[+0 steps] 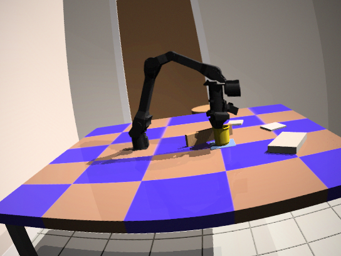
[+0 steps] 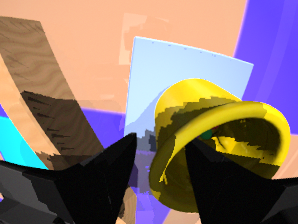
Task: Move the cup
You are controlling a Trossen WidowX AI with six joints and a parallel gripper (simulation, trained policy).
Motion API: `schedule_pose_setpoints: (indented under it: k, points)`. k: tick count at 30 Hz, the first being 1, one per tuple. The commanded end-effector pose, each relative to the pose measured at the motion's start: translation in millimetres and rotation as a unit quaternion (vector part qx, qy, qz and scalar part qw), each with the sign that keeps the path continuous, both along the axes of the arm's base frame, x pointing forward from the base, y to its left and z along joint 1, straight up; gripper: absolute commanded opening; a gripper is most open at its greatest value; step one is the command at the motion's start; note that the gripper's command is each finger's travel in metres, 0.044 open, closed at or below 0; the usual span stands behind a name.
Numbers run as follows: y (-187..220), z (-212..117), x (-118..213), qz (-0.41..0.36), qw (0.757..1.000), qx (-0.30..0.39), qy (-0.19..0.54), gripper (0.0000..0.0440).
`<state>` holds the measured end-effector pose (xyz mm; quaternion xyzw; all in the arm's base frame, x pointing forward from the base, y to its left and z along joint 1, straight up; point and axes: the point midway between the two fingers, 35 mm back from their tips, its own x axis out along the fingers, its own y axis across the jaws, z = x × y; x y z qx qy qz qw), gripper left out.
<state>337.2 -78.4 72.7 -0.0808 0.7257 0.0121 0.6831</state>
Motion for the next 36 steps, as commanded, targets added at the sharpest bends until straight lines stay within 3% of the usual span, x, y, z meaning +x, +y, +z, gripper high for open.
schedule_pose_setpoints:
  k: [1, 7, 17, 36]
  points:
    - [-0.2, -8.4, -0.6, 0.019, 1.0, 0.005, 0.004, 0.0136]
    - [-1.3, -9.5, -3.9, 0.058, 0.998, 0.008, 0.013, 0.0007]
    - [8.6, 14.0, -7.7, 0.094, 0.995, 0.019, 0.011, 0.002]
    - [58.6, 59.4, -2.8, 0.148, 0.988, 0.026, -0.016, 0.0006]
